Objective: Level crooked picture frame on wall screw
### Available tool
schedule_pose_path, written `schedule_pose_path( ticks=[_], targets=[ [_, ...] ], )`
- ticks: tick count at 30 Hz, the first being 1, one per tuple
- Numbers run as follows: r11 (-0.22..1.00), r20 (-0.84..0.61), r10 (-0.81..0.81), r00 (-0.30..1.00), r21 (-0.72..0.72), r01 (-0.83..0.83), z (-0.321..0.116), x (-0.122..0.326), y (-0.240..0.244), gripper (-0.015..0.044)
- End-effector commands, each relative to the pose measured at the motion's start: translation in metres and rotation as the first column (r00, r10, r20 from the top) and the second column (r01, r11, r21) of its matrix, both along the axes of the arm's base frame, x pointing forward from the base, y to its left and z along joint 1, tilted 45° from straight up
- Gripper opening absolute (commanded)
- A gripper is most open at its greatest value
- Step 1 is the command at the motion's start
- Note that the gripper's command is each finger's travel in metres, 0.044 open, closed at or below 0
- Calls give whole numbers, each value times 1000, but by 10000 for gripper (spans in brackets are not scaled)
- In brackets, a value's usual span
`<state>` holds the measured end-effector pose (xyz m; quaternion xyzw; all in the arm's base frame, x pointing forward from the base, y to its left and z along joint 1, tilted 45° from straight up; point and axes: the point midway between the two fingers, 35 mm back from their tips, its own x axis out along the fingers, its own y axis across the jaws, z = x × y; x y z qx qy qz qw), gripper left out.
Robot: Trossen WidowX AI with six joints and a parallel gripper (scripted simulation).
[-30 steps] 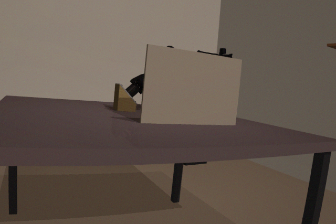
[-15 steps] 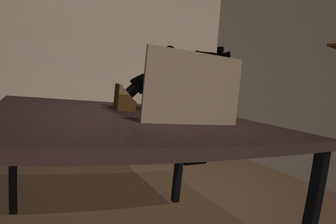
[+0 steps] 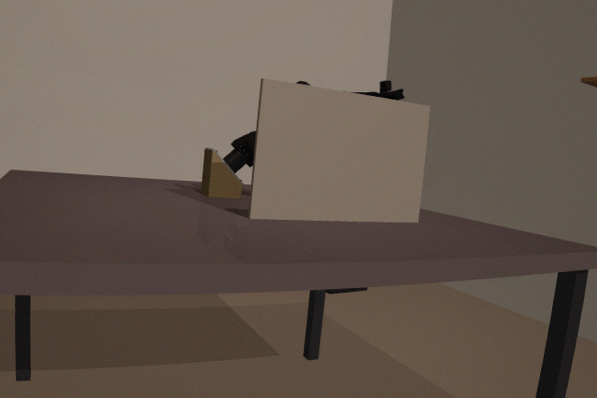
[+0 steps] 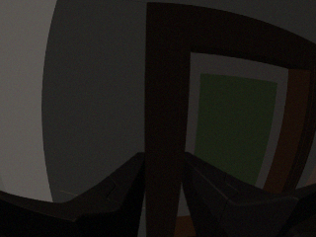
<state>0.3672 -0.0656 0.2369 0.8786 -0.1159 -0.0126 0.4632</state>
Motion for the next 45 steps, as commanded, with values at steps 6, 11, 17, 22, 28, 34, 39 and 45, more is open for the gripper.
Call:
schedule_pose_path(
  ticks=[6,11,17,22,28,34,39,45],
  targets=[
    [1000,1,0,1000,5,0,0,0,0,0],
    [997,18,7,1000,76,-8,0,0,0,0],
    [995,24,8,1000,101,-11,0,0,0,0],
    [992,30,10,999,126,-14,0,0,-1,0],
    [987,39,12,999,161,-18,1,0,-1,0],
    [987,39,9,999,162,-15,0,0,-1,26],
    [987,39,9,999,162,-15,0,0,-1,157],
    [987,39,9,999,162,-15,0,0,-1,260]
  ],
)
